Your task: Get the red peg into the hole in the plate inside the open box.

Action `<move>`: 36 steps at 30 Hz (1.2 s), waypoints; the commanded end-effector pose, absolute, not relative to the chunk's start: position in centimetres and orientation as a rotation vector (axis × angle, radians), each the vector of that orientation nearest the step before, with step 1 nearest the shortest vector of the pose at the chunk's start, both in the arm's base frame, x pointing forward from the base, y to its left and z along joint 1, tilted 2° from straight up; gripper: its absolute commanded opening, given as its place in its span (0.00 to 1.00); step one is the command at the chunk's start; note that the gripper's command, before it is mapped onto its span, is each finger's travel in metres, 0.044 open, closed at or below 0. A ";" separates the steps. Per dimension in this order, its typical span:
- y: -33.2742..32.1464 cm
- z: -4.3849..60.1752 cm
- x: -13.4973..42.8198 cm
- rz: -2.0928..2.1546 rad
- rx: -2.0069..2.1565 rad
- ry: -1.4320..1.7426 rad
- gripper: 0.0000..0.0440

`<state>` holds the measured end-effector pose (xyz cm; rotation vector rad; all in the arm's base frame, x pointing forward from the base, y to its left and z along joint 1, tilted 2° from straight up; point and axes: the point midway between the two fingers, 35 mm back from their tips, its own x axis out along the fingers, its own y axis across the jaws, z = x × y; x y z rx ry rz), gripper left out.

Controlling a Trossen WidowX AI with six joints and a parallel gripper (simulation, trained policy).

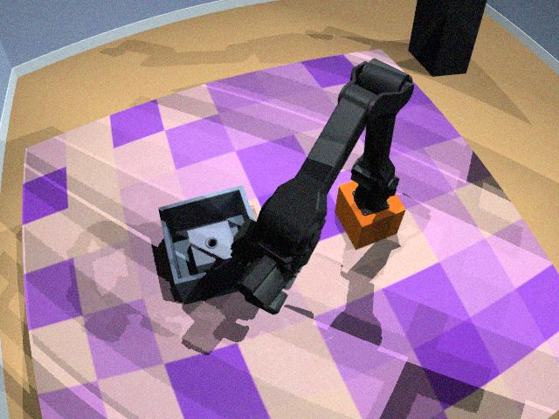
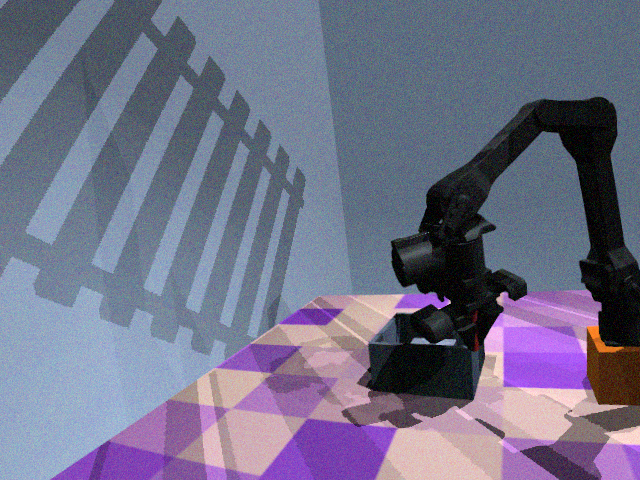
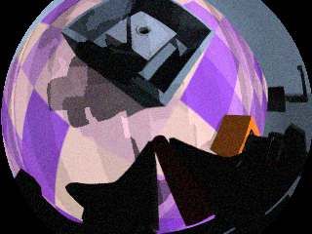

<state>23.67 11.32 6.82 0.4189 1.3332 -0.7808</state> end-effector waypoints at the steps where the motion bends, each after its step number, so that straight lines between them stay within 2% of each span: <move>1: 10.0 8.3 25.1 -0.811 0.461 1.287 0.00; 15: 4.5 8.9 29.5 -0.908 0.555 1.208 0.00; 36: -2.0 4.5 34.5 -0.819 0.566 1.266 0.00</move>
